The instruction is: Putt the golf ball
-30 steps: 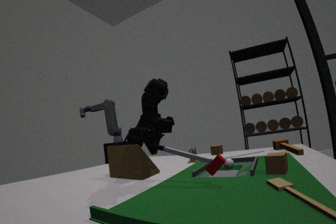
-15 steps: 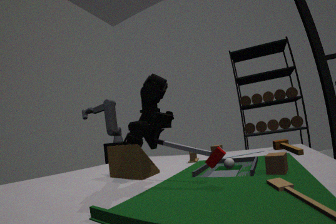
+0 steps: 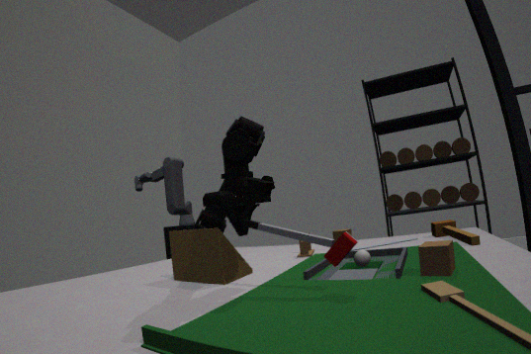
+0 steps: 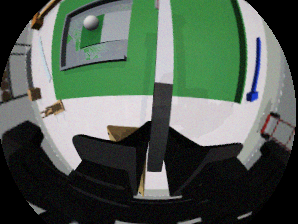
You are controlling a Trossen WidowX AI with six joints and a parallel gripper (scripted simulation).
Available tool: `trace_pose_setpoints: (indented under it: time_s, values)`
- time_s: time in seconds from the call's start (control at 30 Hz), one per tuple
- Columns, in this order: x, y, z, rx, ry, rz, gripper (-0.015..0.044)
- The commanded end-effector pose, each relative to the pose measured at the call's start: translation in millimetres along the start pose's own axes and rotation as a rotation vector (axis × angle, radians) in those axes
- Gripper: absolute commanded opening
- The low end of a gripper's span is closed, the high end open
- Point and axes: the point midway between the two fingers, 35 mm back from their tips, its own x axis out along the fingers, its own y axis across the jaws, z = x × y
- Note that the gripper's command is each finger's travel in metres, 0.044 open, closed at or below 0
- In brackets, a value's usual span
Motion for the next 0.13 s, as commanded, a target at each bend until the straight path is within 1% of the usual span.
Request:
trace_pose_setpoints:
  time_s: [0.0,0.1]
  values:
    - [0.5,-0.5,0.2,0.001,-0.002,0.0,0.0]
    - [0.5,-0.5,0.2,0.001,-0.002,0.0,0.0]
